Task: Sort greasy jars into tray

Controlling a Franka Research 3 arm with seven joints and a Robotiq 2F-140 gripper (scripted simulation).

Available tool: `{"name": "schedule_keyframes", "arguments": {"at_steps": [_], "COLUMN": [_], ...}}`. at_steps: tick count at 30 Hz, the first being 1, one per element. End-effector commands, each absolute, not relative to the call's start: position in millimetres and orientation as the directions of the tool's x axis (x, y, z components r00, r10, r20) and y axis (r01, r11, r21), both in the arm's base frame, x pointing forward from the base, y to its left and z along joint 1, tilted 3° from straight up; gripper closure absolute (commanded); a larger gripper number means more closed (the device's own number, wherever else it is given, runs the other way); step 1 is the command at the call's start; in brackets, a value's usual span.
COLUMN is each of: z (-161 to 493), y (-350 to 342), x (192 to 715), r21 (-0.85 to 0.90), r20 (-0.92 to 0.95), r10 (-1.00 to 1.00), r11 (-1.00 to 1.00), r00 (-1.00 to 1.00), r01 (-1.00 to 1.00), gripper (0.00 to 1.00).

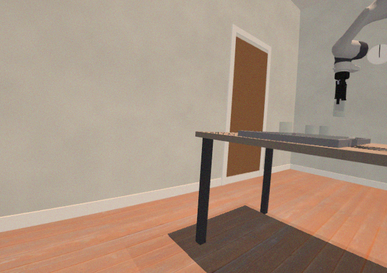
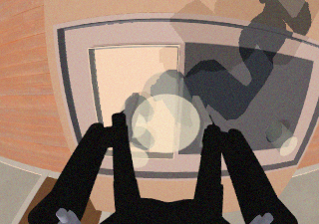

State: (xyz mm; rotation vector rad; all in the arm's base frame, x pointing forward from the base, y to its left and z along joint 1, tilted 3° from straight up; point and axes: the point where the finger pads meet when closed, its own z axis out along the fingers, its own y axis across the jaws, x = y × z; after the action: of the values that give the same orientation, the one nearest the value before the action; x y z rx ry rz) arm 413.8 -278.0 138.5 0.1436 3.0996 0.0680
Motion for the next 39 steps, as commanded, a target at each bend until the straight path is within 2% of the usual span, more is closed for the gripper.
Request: {"name": "schedule_keyframes", "arguments": {"at_steps": [1,21,39], "z": [138,135,104], "y": [-290,-349,-348], "x": [411,405,406], "r21": [0.046,0.046,0.046], "r20": [-0.034,-0.034,-0.034], "r10": [0.052,0.052,0.052], "r11": [0.998,0.998,0.998], "r00": [-0.998,-0.998,-0.998], "r01": [0.051,0.051,0.051], "gripper": [1.00,1.00,1.00]}}
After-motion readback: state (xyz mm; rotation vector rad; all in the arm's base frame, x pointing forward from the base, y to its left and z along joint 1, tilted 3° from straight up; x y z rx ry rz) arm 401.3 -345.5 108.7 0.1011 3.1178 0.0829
